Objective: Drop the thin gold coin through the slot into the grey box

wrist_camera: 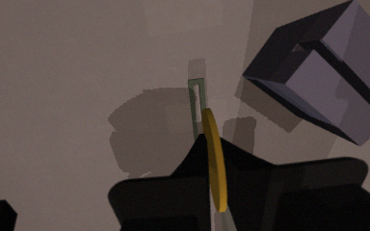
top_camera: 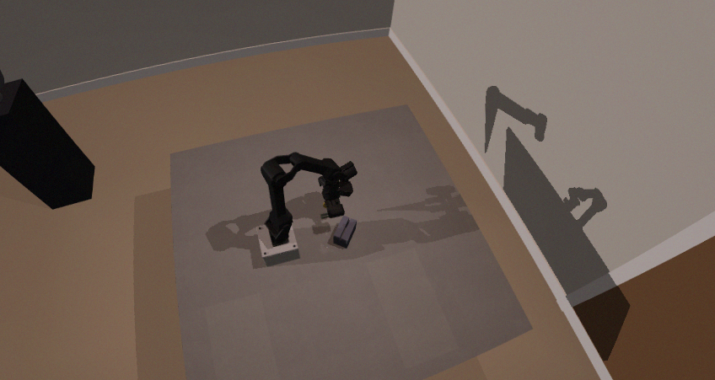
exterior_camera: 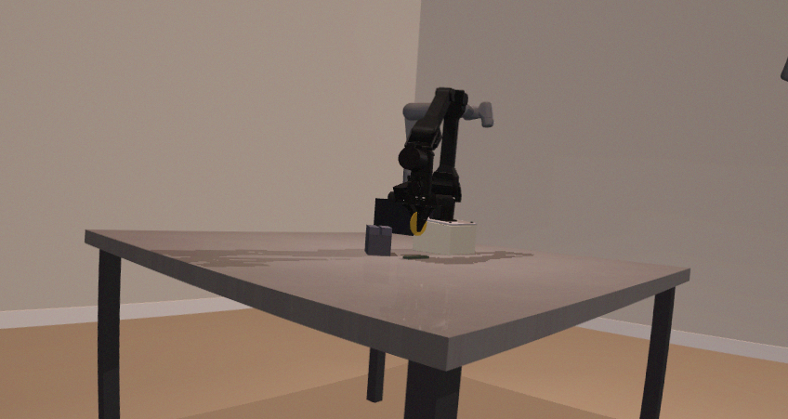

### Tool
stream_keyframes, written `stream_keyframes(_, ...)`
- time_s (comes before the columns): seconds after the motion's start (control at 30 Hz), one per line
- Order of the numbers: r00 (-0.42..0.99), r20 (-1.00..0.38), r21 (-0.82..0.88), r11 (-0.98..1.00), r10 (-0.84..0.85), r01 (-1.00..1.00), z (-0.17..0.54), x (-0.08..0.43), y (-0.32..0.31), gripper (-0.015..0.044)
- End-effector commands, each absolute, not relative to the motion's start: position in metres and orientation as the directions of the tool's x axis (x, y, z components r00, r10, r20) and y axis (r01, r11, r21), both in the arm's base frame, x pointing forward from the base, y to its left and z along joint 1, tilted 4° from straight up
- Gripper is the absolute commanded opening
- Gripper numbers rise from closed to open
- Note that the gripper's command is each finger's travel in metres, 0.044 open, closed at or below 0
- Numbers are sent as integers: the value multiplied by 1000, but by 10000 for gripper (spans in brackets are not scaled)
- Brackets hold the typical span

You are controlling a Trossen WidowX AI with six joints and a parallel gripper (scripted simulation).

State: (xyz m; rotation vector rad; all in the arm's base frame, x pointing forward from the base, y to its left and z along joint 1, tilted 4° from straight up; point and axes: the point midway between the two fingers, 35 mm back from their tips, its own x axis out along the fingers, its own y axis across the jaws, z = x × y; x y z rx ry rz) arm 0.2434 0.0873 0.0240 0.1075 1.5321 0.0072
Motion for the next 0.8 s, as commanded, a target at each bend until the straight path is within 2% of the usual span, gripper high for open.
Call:
stream_keyframes(0.0, 47, -996, 78, 995, 75, 59, 34, 245, 87, 0)
stream_keyframes(0.4, 47, -996, 78, 996, 75, 53, 58, 240, 85, 0)
stream_keyframes(0.77, 47, -996, 58, 953, 75, -298, 59, 243, 88, 0)
